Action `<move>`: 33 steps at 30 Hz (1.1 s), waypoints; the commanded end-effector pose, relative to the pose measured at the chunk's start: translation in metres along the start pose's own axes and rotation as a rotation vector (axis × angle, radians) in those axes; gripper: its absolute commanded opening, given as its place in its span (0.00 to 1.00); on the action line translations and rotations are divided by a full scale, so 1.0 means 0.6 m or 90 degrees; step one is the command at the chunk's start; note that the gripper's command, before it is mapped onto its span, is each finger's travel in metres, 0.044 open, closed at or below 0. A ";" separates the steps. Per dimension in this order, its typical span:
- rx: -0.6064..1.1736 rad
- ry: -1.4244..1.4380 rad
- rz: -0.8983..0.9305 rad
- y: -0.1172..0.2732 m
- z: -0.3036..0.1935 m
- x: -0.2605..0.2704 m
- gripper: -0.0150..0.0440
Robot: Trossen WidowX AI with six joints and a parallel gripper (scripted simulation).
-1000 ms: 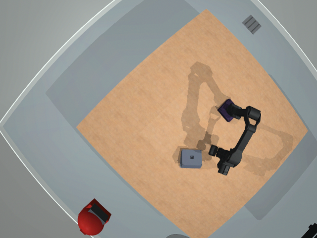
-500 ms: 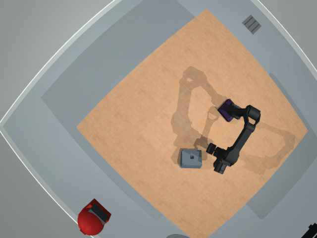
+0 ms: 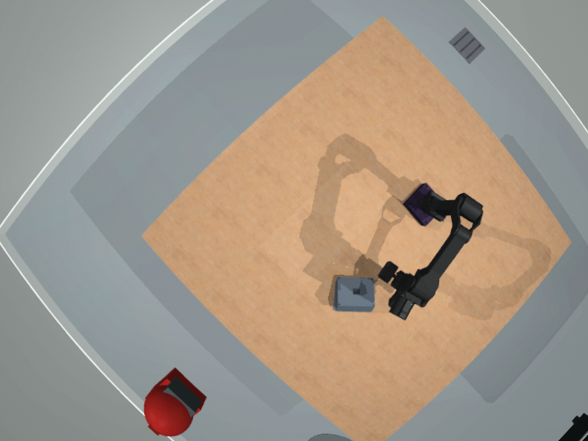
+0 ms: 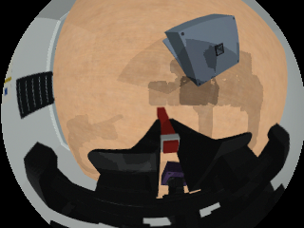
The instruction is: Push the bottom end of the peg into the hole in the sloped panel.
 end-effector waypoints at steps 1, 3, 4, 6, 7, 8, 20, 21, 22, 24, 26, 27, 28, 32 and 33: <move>-0.016 -0.027 0.009 0.007 0.005 -0.007 0.25; -0.020 -0.038 0.012 0.008 0.006 -0.010 0.25; -0.022 -0.043 0.014 0.009 0.006 -0.012 0.25; -0.026 -0.055 0.017 0.010 0.008 -0.016 0.25; -0.027 -0.060 0.018 0.011 0.008 -0.018 0.25; -0.029 -0.066 0.020 0.011 0.009 -0.019 0.25; -0.052 -0.132 0.038 0.019 0.014 -0.042 0.25; -0.054 -0.138 0.039 0.020 0.015 -0.043 0.25; -0.056 -0.143 0.041 0.021 0.015 -0.045 0.25; -0.060 -0.154 0.044 0.022 0.016 -0.049 0.25; -0.064 -0.165 0.047 0.024 0.017 -0.053 0.25; -0.066 -0.170 0.048 0.024 0.017 -0.055 0.25; -0.068 -0.176 0.050 0.025 0.017 -0.057 0.25; -0.075 -0.197 0.056 0.028 0.019 -0.064 0.25; -0.077 -0.203 0.057 0.029 0.019 -0.066 0.25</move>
Point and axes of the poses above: the point midway between the two fingers, 35 mm back from their tips, its own y axis back along the fingers, its own x axis across the jaws, z = x × y, the point moved 1 cm from there along y, back along the fingers, and after that the axes turned 10 degrees about y, right-handed, at the moved point
